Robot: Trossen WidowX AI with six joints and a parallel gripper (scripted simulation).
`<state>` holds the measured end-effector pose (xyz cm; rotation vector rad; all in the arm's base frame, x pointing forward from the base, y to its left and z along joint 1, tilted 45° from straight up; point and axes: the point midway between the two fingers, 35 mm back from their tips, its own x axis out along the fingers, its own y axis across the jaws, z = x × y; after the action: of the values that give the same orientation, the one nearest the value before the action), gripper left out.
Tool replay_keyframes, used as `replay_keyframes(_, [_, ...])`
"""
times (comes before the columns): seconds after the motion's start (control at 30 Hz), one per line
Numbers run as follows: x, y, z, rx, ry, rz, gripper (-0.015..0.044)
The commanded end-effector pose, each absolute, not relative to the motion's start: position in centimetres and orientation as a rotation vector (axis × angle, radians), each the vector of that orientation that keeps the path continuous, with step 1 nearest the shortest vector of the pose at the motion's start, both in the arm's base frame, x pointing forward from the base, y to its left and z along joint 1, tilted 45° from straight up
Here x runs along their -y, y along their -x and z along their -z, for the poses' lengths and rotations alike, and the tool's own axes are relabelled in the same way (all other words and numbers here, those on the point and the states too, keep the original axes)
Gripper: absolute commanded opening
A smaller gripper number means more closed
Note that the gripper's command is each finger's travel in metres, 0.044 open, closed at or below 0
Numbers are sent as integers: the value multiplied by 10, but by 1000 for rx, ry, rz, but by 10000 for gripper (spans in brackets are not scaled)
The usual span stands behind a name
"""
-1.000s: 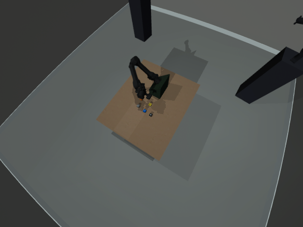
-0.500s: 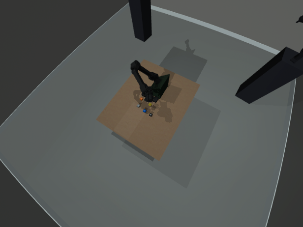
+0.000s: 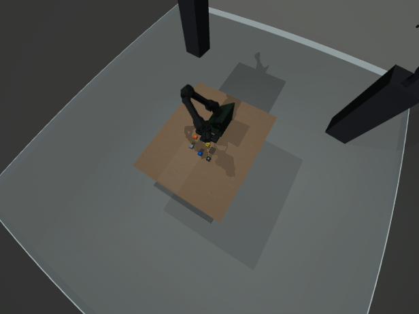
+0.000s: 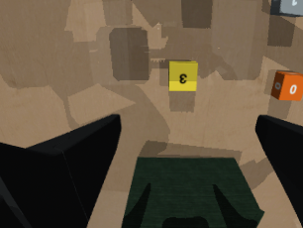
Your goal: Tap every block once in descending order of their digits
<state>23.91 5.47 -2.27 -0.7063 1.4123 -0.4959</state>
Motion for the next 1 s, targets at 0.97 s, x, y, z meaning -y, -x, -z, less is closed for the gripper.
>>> replay_keyframes(0.97, [-123,-335,70,-1400,685,494,400])
